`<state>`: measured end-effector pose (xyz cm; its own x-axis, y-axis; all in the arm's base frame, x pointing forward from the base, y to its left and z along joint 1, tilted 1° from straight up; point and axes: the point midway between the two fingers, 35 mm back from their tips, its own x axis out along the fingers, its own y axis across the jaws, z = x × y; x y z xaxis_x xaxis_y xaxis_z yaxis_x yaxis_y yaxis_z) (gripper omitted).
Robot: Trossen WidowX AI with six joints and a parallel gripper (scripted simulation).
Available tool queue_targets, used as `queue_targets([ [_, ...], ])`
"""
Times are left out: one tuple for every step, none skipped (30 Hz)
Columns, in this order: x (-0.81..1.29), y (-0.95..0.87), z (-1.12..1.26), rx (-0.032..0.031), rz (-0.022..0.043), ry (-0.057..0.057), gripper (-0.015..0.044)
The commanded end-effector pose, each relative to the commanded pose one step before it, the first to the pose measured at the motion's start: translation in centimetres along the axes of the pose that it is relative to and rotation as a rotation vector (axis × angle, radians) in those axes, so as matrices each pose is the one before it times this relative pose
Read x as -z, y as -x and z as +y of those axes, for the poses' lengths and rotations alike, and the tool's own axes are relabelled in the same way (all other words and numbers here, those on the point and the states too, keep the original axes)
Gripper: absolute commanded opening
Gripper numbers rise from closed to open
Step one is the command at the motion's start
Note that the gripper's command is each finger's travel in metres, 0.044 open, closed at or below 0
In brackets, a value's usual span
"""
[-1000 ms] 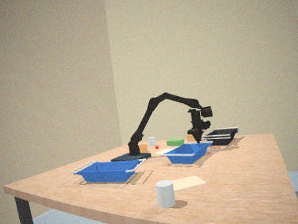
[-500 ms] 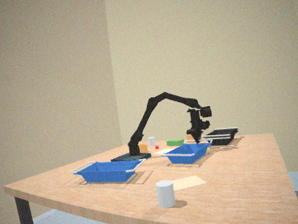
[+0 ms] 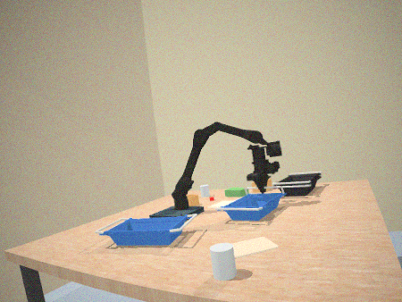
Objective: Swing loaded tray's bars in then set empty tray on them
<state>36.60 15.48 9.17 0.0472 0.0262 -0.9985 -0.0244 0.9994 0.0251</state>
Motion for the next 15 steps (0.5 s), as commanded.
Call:
queue_targets([
  [0.119,-1.140,-1.458,0.00661,0.00227,0.0034,0.0082],
  [0.005,-0.227,-0.204,0.00016,0.00000,0.0000,0.0082],
  [0.005,-0.142,-0.129,0.00010,0.00000,0.0000,0.0082],
  [0.002,-0.049,-0.045,0.00004,0.00000,0.0000,0.0082],
  [-0.009,0.092,0.011,-0.00001,-0.00001,0.0000,0.0082],
  [-0.016,0.166,0.020,-0.00002,-0.00001,0.0000,0.0082],
  [-0.022,0.247,0.030,-0.00002,-0.00002,0.0000,0.0082],
  [-0.026,0.336,0.039,-0.00003,-0.00002,0.0000,0.0082],
  [-0.025,0.378,0.042,-0.00003,-0.00002,0.0000,0.0082],
  [-0.022,0.427,0.046,-0.00004,-0.00002,0.0000,0.0082],
  [-0.017,0.481,0.049,-0.00004,-0.00002,0.0000,0.0082],
  [-0.009,0.523,0.050,-0.00004,-0.00001,0.0000,0.0082],
  [0.001,0.546,0.048,-0.00004,0.00000,0.0000,0.0082],
  [0.011,0.551,0.045,-0.00004,0.00001,0.0000,0.0082],
  [0.016,0.437,0.033,-0.00003,0.00001,0.0000,0.0082],
])
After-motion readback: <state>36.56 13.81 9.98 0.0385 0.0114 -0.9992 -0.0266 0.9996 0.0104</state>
